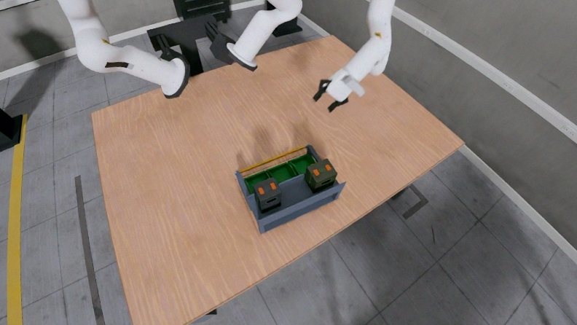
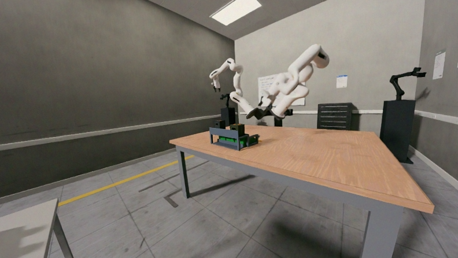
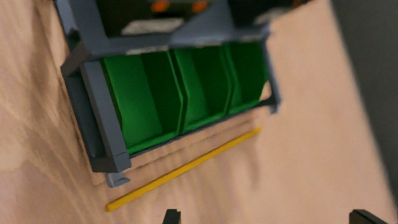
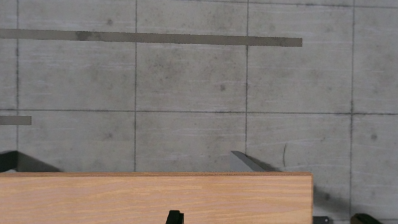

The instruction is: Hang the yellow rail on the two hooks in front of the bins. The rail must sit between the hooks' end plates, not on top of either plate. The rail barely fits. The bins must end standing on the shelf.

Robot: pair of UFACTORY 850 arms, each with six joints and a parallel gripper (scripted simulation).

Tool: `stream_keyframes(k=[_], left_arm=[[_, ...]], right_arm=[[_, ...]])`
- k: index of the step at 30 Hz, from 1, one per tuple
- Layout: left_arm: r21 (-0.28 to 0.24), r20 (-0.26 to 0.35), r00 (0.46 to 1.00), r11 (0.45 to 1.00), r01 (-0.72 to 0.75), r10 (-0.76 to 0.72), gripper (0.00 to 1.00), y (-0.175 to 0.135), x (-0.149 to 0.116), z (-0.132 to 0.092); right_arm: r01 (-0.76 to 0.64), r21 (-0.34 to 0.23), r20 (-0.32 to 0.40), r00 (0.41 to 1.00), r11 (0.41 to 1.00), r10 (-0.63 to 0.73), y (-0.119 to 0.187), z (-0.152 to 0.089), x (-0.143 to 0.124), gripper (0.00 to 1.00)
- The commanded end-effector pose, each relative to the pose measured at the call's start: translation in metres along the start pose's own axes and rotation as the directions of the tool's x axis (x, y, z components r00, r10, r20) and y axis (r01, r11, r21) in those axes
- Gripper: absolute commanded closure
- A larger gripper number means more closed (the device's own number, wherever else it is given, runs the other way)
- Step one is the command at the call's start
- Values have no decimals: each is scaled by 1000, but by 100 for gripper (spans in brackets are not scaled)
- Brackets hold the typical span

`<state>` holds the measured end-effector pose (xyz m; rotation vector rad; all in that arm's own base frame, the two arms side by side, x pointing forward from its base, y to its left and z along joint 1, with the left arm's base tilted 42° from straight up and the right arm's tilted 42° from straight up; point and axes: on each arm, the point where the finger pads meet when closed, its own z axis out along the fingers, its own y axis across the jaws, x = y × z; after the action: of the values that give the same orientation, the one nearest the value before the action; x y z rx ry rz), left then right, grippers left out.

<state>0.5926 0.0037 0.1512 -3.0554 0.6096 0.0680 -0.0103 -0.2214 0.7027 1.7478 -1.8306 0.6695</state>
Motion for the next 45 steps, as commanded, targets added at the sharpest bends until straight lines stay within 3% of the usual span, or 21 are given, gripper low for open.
stream_keyframes(k=[1,7,9,10,11,14,18,24,26,27,32,45], left_arm=[[147,186,974,977,-156,127,0,0,2,69],[178,312,893,903,-391,325,0,5,0,137],[178,312,893,903,-391,325,0,5,0,137],[188,382,832,847,-497,403,0,7,0,165],[182,397,809,827,-531,432,0,9,0,180],[173,448,739,762,-624,503,0,14,-1,208],[141,521,605,639,-756,602,0,22,-4,253],[76,615,375,421,-904,694,0,32,-8,292],[76,615,375,421,-904,694,0,32,-8,292],[57,642,301,348,-936,705,0,33,-8,296],[43,649,266,315,-948,713,0,35,-9,304],[42,649,264,313,-949,713,0,35,-10,305]], right_arm=[[0,0,-2,1000,1000,0,0,-1,0,0],[0,0,-2,1000,1000,0,0,-1,0,0],[0,0,-2,1000,1000,0,0,-1,0,0],[0,0,-2,1000,1000,0,0,-1,0,0],[0,0,-2,1000,1000,0,0,-1,0,0],[0,0,-2,1000,1000,0,0,-1,0,0],[0,0,-2,1000,1000,0,0,-1,0,0],[0,0,-2,1000,1000,0,0,-1,0,0],[0,0,-2,1000,1000,0,0,-1,0,0],[0,0,-2,1000,1000,0,0,-1,0,0],[0,0,-2,1000,1000,0,0,-1,0,0],[0,0,-2,1000,1000,0,0,-1,0,0]])
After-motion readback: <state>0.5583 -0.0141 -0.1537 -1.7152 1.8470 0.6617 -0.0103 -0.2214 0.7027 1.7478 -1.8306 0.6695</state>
